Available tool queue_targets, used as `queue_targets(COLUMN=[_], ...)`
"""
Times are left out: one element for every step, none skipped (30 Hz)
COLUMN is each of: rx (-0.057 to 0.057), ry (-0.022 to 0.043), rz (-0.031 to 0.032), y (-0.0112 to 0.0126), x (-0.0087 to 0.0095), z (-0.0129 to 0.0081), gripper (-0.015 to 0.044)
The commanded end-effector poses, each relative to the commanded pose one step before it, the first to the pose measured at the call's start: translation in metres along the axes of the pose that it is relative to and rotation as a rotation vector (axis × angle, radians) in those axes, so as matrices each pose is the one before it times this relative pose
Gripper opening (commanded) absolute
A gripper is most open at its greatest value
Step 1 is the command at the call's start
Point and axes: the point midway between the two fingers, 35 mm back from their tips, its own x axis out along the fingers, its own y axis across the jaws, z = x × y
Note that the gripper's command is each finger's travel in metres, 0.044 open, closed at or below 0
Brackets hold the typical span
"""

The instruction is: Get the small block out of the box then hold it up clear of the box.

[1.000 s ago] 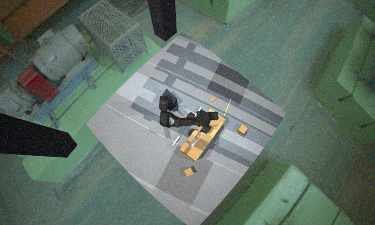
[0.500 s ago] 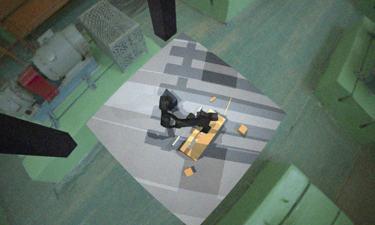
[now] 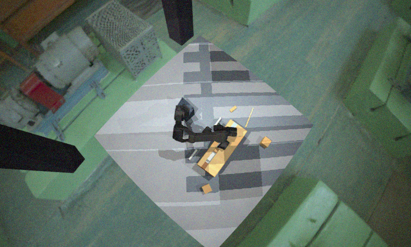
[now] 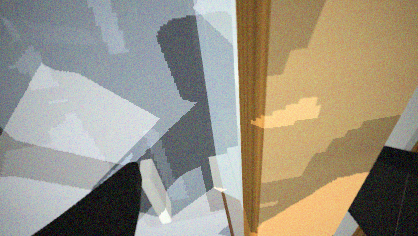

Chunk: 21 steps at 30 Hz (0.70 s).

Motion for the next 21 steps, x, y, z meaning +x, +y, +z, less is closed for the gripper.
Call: queue_targets(rx=[0.0,0.0,0.0,0.0,0.0,0.0,0.0,0.0,0.0,0.0,0.0,0.0,0.0,0.0,0.0,0.0,0.0,0.0,0.0,0.0,0.0], ry=[0.00169,0.00011,0.00011,0.00011,0.00011,0.00011,0.00011,0.00011,0.00011,0.00011,0.00011,0.00011,0.00011,0.00011,0.0001,0.0001,0.0001,0.0001,0.0001,0.0001,0.0001], rz=[-0.0012,0.00002,0.00002,0.00002,0.00002,0.00002,0.00002,0.00002,0.00002,0.00001,0.00001,0.00001,0.00001,0.00001,0.00001,0.00001,0.00001,0.00001,0.00001,0.00001,0.00001], y=[0.00013,-0.00002,-0.00002,-0.00002,-0.00002,-0.00002,-0.00002,-0.00002,-0.00002,-0.00002,-0.00002,-0.00002,-0.00002,-0.00002,-0.00002,-0.00002,-0.00002,-0.00002,-0.00002,-0.00002,-0.00002], x=[0.00267,0.00062,0.00062,0.00062,0.00061,0.00061,0.00061,0.00061,0.00061,0.0006,0.00061,0.00061,0.00061,0.00061,0.0006,0.0006,0.0006,0.0006,0.0006,0.0006,0.0006], z=[-0.00814,-0.00175,-0.00175,-0.00175,-0.00174,-0.00175,-0.00175,-0.00174,-0.00173,-0.00172,-0.00173,-0.00173,-0.00174,-0.00174,-0.00173,-0.00172,-0.00172,-0.00172,-0.00172,-0.00172,-0.00172], gripper=[0.04,0.04,0.04,0.04,0.04,0.04,0.04,0.04,0.04,0.04,0.04,0.04,0.04,0.04,0.04,0.04,0.04,0.04,0.04,0.04,0.04])
